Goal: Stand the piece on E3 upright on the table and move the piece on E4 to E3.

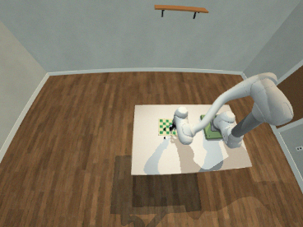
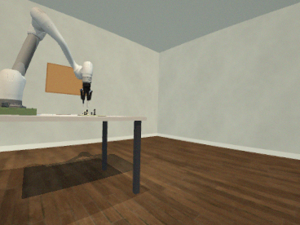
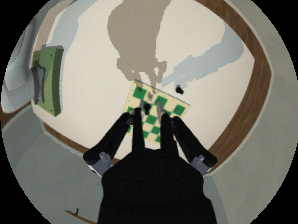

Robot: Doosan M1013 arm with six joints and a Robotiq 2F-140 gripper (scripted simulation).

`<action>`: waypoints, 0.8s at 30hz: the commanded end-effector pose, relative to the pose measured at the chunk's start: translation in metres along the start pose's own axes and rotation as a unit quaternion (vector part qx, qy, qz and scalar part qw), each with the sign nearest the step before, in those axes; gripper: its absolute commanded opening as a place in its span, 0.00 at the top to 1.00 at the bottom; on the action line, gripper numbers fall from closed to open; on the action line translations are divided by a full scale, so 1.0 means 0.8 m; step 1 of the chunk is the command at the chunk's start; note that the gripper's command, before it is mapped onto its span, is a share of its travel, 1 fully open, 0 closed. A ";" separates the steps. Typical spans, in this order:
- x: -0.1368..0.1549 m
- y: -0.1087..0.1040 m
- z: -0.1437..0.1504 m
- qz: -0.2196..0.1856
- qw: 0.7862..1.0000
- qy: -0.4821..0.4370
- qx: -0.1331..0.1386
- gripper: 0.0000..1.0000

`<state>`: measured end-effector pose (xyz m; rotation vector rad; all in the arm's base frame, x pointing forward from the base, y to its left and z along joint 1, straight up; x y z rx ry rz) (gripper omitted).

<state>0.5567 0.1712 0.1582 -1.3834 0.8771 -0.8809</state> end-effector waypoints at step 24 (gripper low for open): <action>0.000 0.028 0.000 0.000 1.000 0.000 0.000 0.78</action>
Point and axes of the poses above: the point where the finger pads meet when closed, its own y axis out along the fingers, its own z axis across the jaws, x = y × z, the point moved 9 cm from there along -y, back along the fingers
